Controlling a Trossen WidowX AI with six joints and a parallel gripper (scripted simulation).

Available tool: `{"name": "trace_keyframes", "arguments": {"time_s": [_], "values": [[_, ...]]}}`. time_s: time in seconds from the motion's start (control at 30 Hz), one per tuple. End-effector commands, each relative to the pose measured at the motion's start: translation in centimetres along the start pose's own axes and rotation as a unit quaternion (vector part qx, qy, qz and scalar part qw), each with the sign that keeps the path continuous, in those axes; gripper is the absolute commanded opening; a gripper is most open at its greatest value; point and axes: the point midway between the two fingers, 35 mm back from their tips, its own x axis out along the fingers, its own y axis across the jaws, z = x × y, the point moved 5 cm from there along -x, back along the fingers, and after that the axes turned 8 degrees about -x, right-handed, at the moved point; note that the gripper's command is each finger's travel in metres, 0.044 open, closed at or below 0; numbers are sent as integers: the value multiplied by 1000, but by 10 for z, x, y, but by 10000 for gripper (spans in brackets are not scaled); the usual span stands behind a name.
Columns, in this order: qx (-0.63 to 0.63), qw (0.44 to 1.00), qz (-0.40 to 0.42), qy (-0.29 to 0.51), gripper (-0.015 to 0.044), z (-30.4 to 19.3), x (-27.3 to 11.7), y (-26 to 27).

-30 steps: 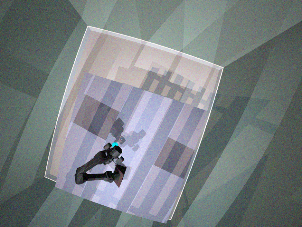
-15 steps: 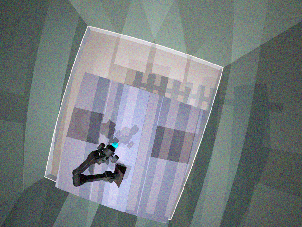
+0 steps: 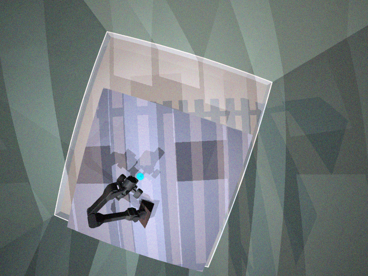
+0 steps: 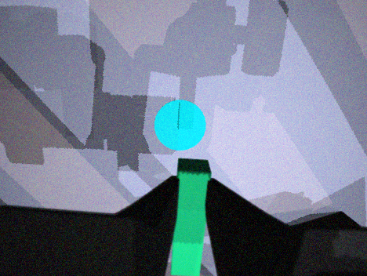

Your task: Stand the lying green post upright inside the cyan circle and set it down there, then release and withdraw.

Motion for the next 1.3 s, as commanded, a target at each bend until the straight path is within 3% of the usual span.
{"name": "trace_keyframes", "arguments": {"time_s": [0.0, 1.27], "values": [[-1, 1000, -17, 3, 23, -3, 5, 0], [-25, 990, -137, -24, 23, -20, 27, 0]]}}
